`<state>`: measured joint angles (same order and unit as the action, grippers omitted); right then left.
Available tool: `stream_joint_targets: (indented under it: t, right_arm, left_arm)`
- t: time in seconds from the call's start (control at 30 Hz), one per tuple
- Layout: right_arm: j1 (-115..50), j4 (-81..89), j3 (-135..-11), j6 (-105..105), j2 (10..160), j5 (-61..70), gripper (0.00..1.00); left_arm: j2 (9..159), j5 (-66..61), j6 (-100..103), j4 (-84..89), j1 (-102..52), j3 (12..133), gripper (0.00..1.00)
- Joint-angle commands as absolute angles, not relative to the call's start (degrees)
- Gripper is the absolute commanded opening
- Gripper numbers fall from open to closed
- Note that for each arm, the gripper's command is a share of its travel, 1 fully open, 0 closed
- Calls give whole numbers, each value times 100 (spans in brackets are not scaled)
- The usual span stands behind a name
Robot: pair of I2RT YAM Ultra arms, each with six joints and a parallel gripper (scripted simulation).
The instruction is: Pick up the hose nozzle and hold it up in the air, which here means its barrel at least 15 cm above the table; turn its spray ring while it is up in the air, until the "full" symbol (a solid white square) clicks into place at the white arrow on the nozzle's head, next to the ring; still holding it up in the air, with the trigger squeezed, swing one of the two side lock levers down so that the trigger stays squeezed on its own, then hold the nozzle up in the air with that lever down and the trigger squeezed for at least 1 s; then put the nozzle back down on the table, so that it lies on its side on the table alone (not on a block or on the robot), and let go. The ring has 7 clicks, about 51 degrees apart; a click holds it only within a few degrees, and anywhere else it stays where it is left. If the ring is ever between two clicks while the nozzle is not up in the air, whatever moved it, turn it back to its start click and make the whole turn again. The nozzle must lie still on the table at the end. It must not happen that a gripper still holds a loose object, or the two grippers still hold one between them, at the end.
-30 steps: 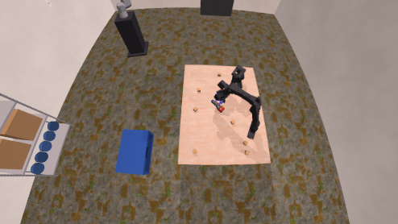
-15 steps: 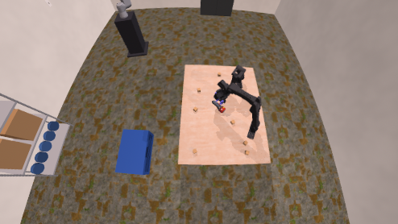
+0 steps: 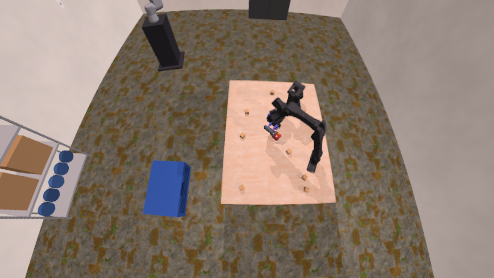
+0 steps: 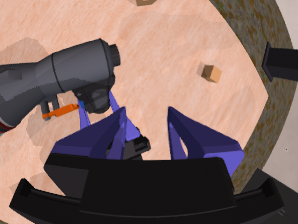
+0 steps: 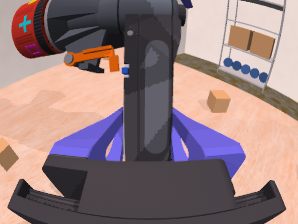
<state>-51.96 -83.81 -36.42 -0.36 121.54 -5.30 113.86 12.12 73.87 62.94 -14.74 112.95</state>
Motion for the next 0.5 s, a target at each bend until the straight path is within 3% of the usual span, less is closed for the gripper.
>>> stream_joint_targets:
  t: [0.0, 0.47]
  right_arm:
    - [-5244, -8987, -3802, 60, 11936, -501, 35]
    - [-5241, -8985, -3802, 107, 11936, -526, 35]
  left_arm:
    - [11148, 1297, 7435, 6511, -1567, 11530, 37]
    - [11073, 1362, 7483, 6873, -1600, 11678, 37]
